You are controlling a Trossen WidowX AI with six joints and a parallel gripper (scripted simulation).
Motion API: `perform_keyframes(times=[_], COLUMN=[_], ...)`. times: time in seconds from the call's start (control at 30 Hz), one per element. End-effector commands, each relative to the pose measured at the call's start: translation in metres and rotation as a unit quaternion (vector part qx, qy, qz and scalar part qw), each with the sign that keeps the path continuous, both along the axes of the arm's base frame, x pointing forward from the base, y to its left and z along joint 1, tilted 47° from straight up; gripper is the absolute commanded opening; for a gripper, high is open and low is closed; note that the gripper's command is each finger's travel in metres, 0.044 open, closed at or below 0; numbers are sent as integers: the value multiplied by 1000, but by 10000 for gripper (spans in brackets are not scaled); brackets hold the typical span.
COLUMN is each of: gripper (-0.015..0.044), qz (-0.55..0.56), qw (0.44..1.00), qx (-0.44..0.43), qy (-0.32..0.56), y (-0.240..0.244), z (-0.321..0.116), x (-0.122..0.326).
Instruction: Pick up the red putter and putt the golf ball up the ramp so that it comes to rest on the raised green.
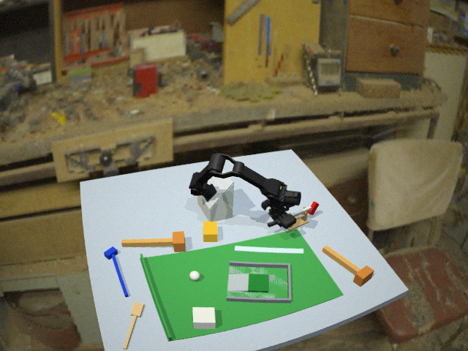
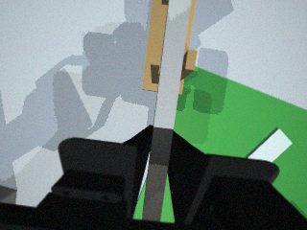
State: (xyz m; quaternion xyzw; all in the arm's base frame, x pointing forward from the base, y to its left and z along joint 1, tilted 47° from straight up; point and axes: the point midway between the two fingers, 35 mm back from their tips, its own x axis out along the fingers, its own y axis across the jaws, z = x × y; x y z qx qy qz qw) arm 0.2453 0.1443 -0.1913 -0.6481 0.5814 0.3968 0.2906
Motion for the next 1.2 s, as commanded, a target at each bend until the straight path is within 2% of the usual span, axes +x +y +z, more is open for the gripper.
perform_keyframes(times=[0.0, 0.3, 0.43, 0.53, 0.83, 1.17], gripper=[0, 0, 0, 0, 0, 0], qz=[1, 1, 1, -12, -128, -253], qw=[1000, 1000, 1000, 1000, 987, 947], qx=[6, 7, 6, 6, 5, 2], qy=[-1, -1, 0, -16, -102, -195], y=[19, 68, 71, 63, 35, -5], z=[13, 62, 66, 68, 118, 173], x=[2, -5, -6, 1, 29, 50])
